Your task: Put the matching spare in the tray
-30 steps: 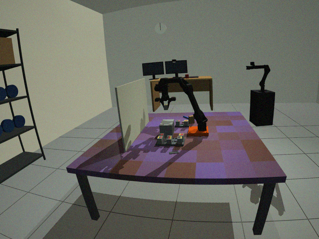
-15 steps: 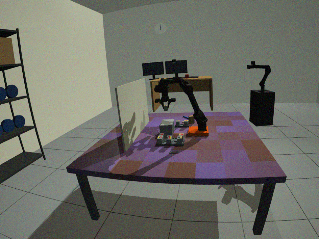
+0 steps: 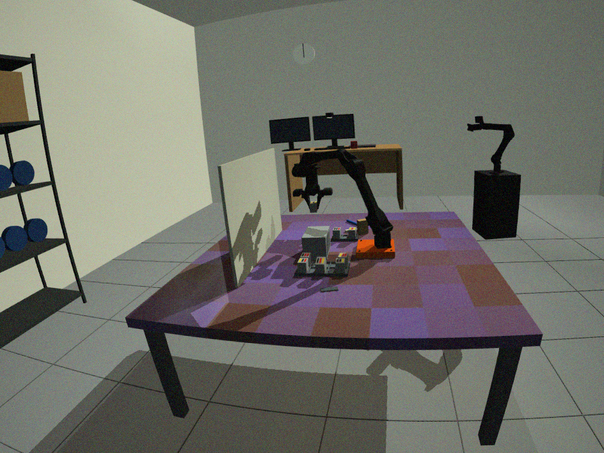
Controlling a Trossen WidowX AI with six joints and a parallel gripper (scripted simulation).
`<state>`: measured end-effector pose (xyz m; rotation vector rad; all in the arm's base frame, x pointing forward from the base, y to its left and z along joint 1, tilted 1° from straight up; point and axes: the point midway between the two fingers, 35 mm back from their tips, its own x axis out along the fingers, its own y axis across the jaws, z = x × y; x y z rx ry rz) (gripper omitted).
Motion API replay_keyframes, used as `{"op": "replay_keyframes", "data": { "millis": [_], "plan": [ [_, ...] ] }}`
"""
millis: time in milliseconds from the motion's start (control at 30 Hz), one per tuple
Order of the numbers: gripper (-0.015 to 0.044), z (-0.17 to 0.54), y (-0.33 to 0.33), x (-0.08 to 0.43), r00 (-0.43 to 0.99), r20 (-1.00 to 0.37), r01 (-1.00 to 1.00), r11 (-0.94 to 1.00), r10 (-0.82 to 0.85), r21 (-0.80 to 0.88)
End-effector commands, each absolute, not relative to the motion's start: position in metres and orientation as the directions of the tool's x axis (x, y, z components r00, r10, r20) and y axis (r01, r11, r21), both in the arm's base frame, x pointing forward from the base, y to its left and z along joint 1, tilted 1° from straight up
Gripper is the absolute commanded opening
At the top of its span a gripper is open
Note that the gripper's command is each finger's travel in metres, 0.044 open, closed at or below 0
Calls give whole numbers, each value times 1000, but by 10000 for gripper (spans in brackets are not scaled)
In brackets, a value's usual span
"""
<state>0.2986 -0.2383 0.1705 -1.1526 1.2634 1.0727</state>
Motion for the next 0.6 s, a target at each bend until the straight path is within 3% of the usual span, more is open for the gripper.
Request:
{"op": "replay_keyframes", "data": {
  "millis": [0, 567],
  "plan": [
    [0, 166, -238, 299, 34, -999, -992, 124, -26, -37],
    [0, 155, -239, 301, 34, -999, -992, 124, -26, -37]
  ]
}}
